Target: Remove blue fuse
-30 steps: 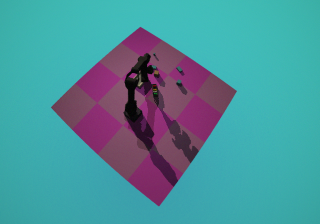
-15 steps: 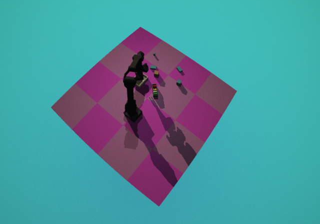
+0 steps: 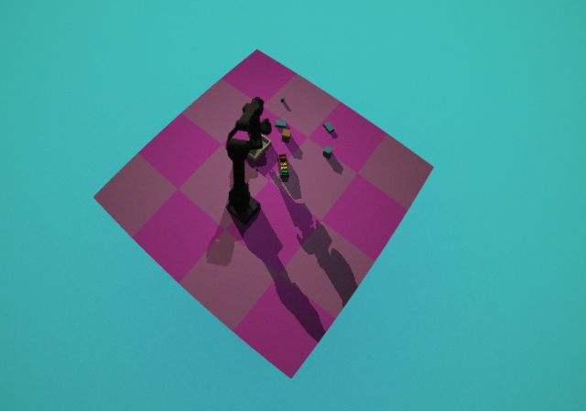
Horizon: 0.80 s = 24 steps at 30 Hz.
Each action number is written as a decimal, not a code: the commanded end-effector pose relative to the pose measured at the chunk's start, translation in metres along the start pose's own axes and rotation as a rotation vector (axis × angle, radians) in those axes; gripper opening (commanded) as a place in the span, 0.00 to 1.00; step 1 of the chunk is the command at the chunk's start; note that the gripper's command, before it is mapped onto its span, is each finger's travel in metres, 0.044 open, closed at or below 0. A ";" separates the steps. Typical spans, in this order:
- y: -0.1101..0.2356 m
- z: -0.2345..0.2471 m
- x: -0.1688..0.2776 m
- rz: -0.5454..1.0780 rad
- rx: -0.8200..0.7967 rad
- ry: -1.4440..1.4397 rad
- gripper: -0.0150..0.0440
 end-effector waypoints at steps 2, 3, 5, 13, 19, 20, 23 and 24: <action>-0.012 -0.002 0.001 0.002 0.011 -0.005 0.25; -0.014 -0.002 0.001 0.002 0.011 -0.005 0.25; -0.016 -0.002 0.001 0.002 0.011 -0.005 0.25; -0.013 -0.001 0.000 0.001 0.004 0.000 0.39; -0.013 -0.001 0.000 0.001 0.004 0.000 0.65; -0.013 -0.001 0.000 0.001 0.004 0.000 0.70; -0.010 -0.001 0.000 0.001 0.005 0.000 0.81; -0.001 -0.001 0.000 0.001 0.006 -0.002 0.81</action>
Point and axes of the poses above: the point midway between the two fingers, 35 mm back from their tips, its own y axis back along the fingers, its own z axis across the jaws, x = y × z, the point moved 8 cm from there along y, back along the fingers, and after that the axes turned 1 degree about -y, right-handed, at the moved point
